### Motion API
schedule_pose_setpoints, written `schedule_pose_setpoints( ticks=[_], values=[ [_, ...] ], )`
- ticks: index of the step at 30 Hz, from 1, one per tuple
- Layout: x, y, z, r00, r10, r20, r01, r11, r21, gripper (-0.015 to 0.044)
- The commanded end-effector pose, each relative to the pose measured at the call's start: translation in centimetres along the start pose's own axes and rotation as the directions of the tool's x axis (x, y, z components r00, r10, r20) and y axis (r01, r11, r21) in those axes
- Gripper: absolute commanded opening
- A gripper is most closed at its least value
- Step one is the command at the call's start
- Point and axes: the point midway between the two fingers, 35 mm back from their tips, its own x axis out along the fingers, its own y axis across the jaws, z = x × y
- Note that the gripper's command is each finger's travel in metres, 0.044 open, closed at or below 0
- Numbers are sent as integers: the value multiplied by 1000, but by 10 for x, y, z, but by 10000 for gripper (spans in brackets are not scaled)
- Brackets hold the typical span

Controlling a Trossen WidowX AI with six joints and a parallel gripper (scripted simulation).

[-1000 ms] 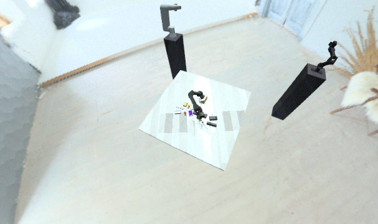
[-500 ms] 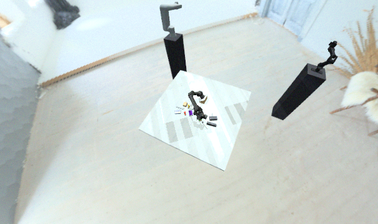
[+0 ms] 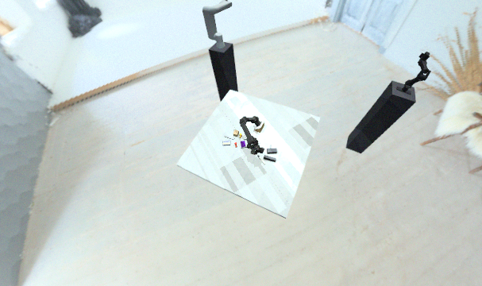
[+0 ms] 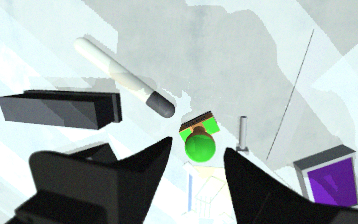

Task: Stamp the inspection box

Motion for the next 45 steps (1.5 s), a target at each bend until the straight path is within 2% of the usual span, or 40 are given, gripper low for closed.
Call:
schedule_pose_setpoints(
  ticks=[1, 17, 25, 45],
  values=[
    [10, -1, -1, 1000, -8, -1, 8, 1000, -9, 212],
    [36, -2, -2, 1000, -11, -1, 11, 1000, -8, 212],
    [37, -2, -2, 1000, -11, -1, 11, 1000, -8, 212],
    [35, -2, -1, 1000, -4, -1, 4, 1000, 0, 79]
  ],
)
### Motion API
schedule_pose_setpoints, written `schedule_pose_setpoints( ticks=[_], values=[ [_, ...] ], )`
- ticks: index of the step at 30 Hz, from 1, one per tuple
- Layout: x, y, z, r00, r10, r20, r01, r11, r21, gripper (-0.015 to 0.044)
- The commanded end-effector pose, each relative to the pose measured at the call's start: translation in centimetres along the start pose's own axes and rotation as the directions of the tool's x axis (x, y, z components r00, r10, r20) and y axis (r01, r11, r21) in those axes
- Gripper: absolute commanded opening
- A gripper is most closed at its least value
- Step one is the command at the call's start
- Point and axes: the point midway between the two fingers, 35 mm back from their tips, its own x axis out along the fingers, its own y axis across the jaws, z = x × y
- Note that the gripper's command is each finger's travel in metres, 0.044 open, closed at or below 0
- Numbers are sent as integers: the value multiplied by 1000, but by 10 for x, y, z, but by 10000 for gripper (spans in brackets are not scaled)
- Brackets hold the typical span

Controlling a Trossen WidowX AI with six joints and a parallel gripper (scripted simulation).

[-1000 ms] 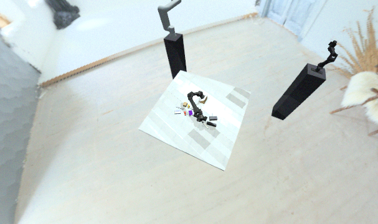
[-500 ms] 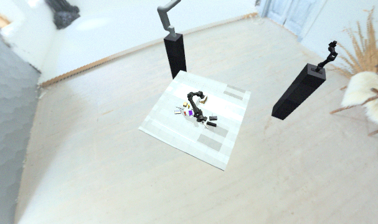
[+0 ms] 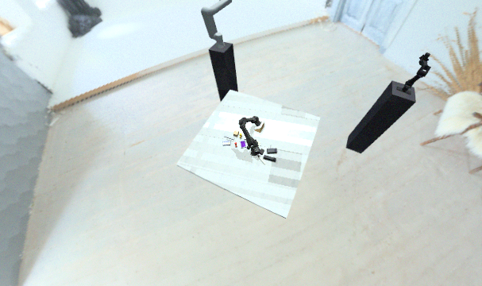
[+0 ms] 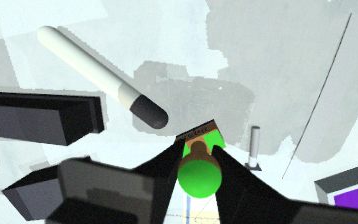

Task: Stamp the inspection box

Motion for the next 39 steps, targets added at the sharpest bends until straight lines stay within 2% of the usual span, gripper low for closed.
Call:
schedule_pose_setpoints(
  ticks=[1, 5, 39],
  values=[
    [0, 0, 0, 1000, 0, 0, 0, 1000, 0, 72],
    [-1, 0, 0, 1000, 1, 0, -1, 1000, 0, 0],
    [-18, 1, 1, 1000, 4, 1, -4, 1000, 0, 0]
  ],
)
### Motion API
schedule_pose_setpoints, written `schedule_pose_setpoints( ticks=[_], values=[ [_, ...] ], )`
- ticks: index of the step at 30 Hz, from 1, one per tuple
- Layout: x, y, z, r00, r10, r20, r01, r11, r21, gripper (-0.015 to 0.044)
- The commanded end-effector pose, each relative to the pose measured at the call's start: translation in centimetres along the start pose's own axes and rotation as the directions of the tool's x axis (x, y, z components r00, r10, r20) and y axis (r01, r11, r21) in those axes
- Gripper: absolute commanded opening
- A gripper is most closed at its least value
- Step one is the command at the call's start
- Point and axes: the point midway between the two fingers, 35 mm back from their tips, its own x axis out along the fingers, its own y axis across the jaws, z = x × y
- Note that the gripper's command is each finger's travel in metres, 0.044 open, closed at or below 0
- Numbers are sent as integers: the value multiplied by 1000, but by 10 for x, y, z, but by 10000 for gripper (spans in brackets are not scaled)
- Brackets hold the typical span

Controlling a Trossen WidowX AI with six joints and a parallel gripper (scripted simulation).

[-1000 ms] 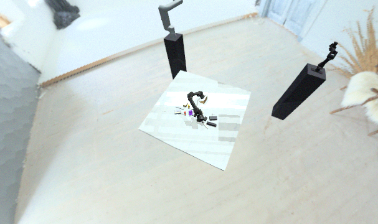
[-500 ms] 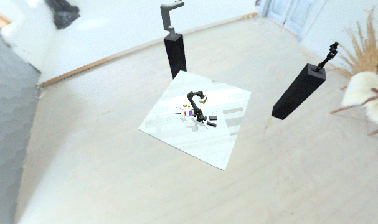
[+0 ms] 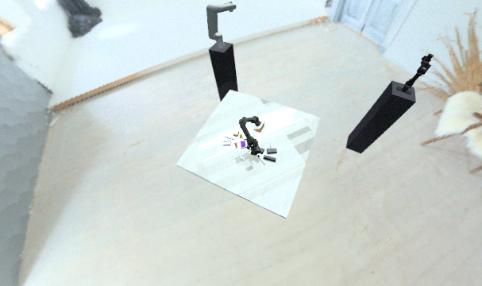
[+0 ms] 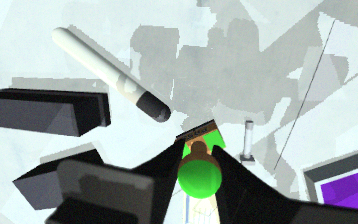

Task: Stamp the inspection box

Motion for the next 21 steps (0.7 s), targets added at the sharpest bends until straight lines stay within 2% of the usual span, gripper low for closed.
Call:
schedule_pose_setpoints(
  ticks=[1, 21],
  values=[
    [-5, 1, 2, 1000, 9, 2, -9, 1000, 9, 0],
    [-14, 1, 2, 1000, 11, 3, -11, 1000, 9, 0]
  ],
)
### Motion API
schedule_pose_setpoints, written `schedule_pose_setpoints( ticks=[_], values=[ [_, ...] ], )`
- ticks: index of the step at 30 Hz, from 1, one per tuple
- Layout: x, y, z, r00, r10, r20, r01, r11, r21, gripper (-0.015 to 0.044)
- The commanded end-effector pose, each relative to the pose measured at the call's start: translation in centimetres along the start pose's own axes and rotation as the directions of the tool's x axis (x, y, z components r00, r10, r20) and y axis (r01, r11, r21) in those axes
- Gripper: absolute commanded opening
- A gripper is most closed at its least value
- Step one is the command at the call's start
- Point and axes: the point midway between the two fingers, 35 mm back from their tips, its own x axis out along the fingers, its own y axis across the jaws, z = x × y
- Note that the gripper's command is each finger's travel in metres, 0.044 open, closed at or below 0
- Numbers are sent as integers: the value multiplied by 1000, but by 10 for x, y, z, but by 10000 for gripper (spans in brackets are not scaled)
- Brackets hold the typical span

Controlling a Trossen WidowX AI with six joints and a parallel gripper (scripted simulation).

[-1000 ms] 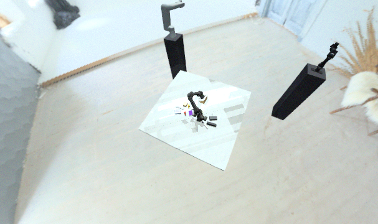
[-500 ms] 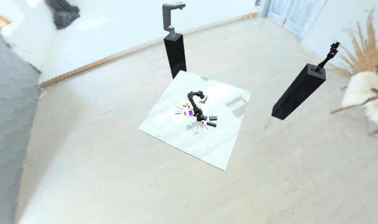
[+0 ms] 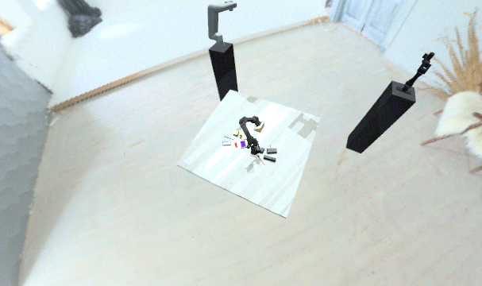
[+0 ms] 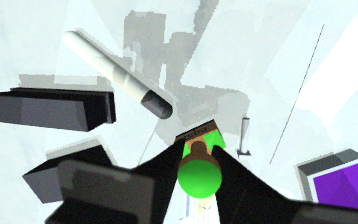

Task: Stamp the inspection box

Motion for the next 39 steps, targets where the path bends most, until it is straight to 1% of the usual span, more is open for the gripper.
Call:
schedule_pose_setpoints(
  ticks=[1, 39],
  values=[
    [-5, 1, 2, 1000, 9, 2, -9, 1000, 9, 0],
    [-23, 1, 1, 1000, 12, 3, -12, 1000, 9, 0]
  ],
)
